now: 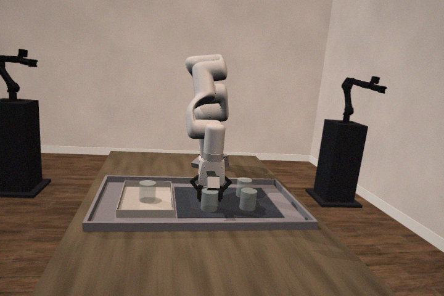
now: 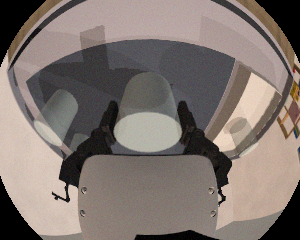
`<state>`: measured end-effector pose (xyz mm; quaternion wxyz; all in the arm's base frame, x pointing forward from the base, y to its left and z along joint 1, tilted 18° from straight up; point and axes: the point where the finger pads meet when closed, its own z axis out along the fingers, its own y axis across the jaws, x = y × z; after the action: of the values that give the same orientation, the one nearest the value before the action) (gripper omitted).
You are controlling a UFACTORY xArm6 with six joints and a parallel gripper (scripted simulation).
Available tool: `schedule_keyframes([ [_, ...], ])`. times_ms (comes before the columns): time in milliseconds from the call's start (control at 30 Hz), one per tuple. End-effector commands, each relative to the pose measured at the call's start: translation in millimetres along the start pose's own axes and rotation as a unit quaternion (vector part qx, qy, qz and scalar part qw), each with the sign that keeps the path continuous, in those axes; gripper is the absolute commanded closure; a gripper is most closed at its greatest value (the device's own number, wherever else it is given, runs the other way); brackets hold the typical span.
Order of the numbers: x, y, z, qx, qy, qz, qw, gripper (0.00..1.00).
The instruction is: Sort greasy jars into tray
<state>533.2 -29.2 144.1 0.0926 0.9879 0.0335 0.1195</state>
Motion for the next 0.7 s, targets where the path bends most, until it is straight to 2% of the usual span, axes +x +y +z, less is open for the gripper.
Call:
schedule_keyframes([
  [0,1.6,0.2,-1.6,0.0,0.002,0.0,1.0,0.21],
  [533,1.6,0.2,-1.6,0.0,0.002,0.0,1.0,0.21],
  [567,1.6,0.2,-1.6,0.0,0.002,0.0,1.0,0.24],
  [667,1.6,0.2,-1.6,0.0,0.002,0.0,1.0,0.24],
])
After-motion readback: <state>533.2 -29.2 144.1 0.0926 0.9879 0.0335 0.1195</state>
